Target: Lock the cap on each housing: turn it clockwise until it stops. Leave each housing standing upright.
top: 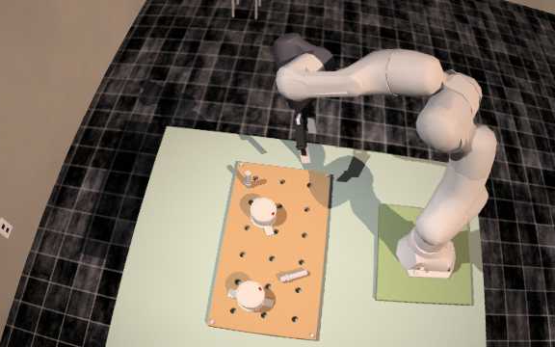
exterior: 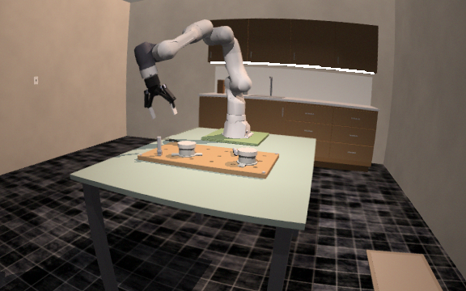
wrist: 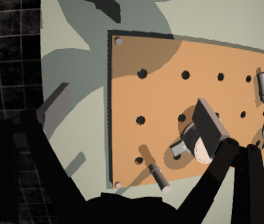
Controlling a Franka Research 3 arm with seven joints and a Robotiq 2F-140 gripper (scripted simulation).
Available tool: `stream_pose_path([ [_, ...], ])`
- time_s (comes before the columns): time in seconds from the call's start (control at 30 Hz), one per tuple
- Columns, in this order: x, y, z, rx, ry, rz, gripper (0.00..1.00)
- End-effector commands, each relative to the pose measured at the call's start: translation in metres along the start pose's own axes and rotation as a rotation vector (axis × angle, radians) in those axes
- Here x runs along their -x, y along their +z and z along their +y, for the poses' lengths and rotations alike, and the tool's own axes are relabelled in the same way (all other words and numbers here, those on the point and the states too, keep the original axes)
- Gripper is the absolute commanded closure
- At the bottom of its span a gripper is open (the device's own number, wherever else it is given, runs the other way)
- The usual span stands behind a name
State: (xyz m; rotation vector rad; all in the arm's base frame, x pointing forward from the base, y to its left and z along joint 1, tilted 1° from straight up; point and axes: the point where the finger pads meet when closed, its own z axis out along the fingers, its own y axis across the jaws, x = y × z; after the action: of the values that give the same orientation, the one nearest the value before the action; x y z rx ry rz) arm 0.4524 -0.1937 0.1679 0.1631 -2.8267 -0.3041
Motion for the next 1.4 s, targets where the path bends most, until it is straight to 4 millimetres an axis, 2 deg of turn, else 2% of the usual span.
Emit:
stream_pose_path([
  [0.0, 0.041, -0.006, -0.002, -0.084, 0.078, -0.059, 0.00],
  [0.03, 0.078, -0.016, 0.024, -0.148, 0.033, -0.132, 0.00],
  [0.07, 0.089, -0.019, 0.028, -0.148, 0.033, -0.132, 0.00],
  [0.17, 0.090, -0.019, 0.029, -0.148, 0.033, -0.132, 0.00],
  [0.2, 0.128, -0.030, 0.059, -0.189, -0.005, -0.195, 0.00],
  [0.3, 0.128, -0.030, 0.059, -0.189, -0.005, -0.195, 0.00],
  [0.33, 0.153, -0.038, 0.084, -0.213, -0.033, -0.242, 0.00],
  [0.43, 0.153, -0.038, 0.084, -0.213, -0.033, -0.242, 0.00],
  [0.47, 0.167, -0.042, 0.101, -0.224, -0.050, -0.271, 0.00],
  [0.5, 0.173, -0.044, 0.108, -0.229, -0.057, -0.283, 0.00],
  [1.37, 0.174, -0.045, 0.109, -0.229, -0.059, -0.285, 0.00],
])
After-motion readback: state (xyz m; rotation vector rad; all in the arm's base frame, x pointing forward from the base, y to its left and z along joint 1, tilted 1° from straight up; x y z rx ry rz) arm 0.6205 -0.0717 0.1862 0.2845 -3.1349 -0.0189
